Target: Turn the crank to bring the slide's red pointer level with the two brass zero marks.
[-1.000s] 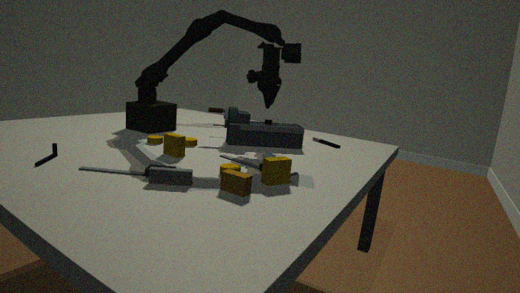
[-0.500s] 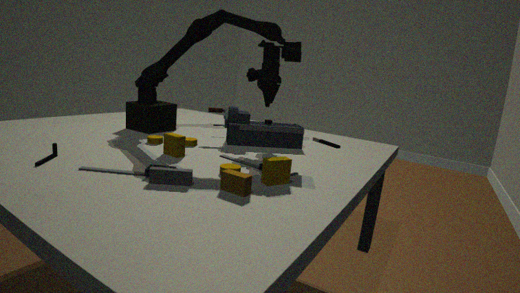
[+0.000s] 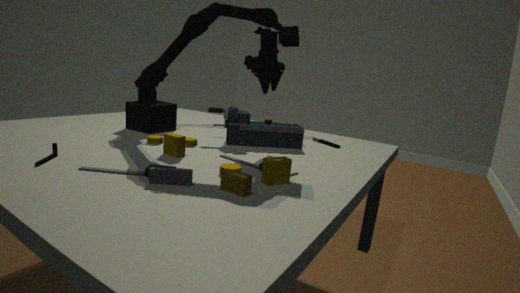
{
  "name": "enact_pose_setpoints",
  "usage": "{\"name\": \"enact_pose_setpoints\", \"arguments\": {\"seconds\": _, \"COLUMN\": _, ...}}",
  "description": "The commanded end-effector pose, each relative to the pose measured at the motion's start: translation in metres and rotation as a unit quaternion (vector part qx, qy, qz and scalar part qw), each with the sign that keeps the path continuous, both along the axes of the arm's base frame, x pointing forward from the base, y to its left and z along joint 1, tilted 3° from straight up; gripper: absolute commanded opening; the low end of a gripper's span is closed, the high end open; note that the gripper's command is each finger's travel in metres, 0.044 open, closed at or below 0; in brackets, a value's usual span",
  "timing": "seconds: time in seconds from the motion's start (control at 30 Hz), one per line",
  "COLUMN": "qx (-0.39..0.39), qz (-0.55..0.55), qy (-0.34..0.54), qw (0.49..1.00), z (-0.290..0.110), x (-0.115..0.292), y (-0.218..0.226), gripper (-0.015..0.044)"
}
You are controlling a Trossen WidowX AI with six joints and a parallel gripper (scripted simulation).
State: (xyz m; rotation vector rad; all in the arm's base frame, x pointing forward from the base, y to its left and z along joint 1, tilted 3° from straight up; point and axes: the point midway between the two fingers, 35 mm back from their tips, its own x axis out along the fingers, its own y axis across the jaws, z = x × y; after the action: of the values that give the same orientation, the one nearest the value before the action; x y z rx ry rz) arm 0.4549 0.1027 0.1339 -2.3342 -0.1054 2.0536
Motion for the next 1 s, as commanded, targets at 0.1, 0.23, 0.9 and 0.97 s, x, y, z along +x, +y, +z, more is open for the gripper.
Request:
{"name": "enact_pose_setpoints", "arguments": {"seconds": 0.1, "qx": 0.043, "qz": -0.126, "qy": -0.017, "qw": 0.991, "z": 0.015, "x": -0.008, "y": -0.013, "gripper": 0.0440}}
{"name": "enact_pose_setpoints", "arguments": {"seconds": 0.23, "qx": 0.069, "qz": -0.201, "qy": -0.021, "qw": 0.977, "z": 0.020, "x": -0.014, "y": -0.020, "gripper": 0.0440}}
{"name": "enact_pose_setpoints", "arguments": {"seconds": 0.9, "qx": 0.208, "qz": -0.534, "qy": -0.016, "qw": 0.819, "z": 0.032, "x": -0.055, "y": -0.053, "gripper": 0.0440}}
{"name": "enact_pose_setpoints", "arguments": {"seconds": 0.97, "qx": 0.222, "qz": -0.563, "qy": -0.013, "qw": 0.796, "z": 0.032, "x": -0.060, "y": -0.055, "gripper": 0.0440}}
